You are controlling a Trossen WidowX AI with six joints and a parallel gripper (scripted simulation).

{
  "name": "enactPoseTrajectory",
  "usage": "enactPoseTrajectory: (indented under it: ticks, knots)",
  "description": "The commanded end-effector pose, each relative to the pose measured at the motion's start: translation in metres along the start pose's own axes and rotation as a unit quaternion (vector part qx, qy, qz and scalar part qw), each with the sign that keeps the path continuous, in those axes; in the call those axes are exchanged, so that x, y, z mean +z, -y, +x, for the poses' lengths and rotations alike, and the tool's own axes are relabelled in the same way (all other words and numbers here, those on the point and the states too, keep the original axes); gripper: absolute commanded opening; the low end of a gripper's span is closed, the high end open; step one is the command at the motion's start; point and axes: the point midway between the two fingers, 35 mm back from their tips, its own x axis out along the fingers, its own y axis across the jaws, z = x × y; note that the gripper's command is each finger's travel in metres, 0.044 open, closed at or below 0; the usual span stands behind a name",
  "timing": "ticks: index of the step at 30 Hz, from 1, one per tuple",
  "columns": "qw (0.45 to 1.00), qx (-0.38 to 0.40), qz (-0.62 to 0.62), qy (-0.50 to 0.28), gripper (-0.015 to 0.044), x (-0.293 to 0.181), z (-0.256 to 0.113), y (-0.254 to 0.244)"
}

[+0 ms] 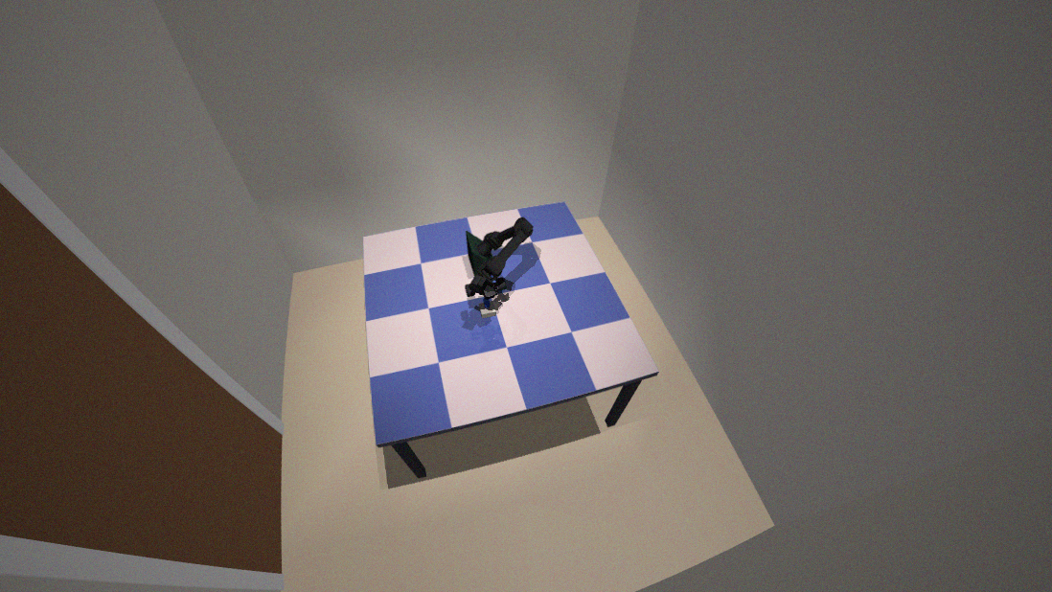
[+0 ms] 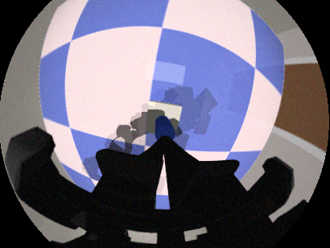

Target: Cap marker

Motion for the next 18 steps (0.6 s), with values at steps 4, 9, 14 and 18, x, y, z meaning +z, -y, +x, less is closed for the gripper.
enactPoseTrajectory:
  ticks: [4,9,14,18]
  knots:
    - [1.000,-0.006,-0.002,0.008,0.0000,0.000,-0.077,0.003]
    - [1.000,-0.006,-0.002,0.008,0.0053,0.000,-0.080,0.003]
    - [1.000,-0.006,-0.002,0.008,0.0184,0.000,-0.080,0.003]
    - [1.000,-0.006,-0.002,0.008,0.0289,0.000,-0.080,0.003]
